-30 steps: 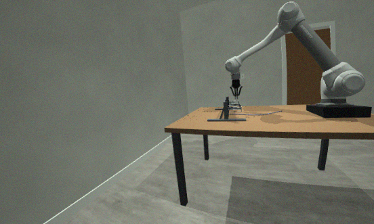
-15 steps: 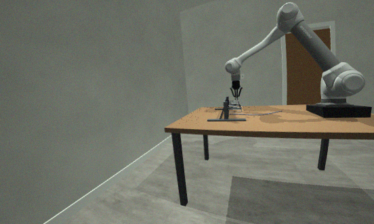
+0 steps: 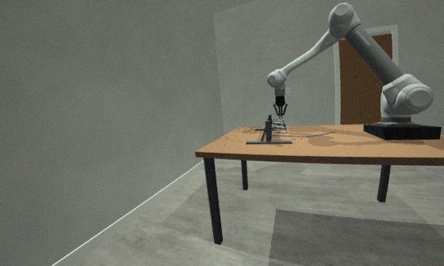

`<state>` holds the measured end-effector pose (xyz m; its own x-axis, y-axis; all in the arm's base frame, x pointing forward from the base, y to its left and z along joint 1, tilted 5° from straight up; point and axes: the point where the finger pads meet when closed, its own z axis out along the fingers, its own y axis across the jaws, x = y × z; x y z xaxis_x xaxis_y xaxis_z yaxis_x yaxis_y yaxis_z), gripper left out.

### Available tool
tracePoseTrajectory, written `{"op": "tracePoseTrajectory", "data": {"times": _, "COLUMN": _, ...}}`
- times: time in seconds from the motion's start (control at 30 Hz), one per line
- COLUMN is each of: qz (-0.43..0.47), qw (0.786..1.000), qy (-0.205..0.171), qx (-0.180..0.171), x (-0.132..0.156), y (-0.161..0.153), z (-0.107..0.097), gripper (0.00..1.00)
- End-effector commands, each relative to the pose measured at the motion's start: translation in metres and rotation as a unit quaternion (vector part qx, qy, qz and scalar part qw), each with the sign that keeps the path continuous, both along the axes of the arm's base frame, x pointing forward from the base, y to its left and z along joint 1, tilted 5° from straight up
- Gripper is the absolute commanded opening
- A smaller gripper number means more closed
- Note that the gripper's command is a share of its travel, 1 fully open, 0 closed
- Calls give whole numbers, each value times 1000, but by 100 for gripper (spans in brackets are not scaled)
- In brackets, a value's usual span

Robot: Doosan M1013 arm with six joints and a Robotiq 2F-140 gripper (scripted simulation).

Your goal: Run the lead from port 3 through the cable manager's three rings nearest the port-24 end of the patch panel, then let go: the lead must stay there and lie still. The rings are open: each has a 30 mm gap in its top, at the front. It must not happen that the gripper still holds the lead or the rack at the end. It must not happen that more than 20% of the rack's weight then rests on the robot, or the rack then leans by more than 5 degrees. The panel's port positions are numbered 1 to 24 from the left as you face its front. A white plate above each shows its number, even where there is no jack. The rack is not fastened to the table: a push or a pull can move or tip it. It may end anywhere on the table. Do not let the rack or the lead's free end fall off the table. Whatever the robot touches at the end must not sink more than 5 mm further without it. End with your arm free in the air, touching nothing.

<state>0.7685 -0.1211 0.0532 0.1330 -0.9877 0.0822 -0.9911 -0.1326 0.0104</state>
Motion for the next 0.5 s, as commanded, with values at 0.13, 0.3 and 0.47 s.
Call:
{"op": "tracePoseTrajectory", "data": {"times": 0.13, "qz": -2, "qw": 1000, "qy": 3, "qx": -1, "x": -3, "y": -4, "z": -4, "gripper": 0}}
{"op": "tracePoseTrajectory", "data": {"times": 0.3, "qz": -2, "qw": 1000, "qy": 3, "qx": -1, "x": 1, "y": -3, "z": -4, "gripper": 0}}
{"op": "tracePoseTrajectory", "data": {"times": 0.47, "qz": -2, "qw": 1000, "qy": 3, "qx": -1, "x": 7, "y": -2, "z": -5, "gripper": 0}}
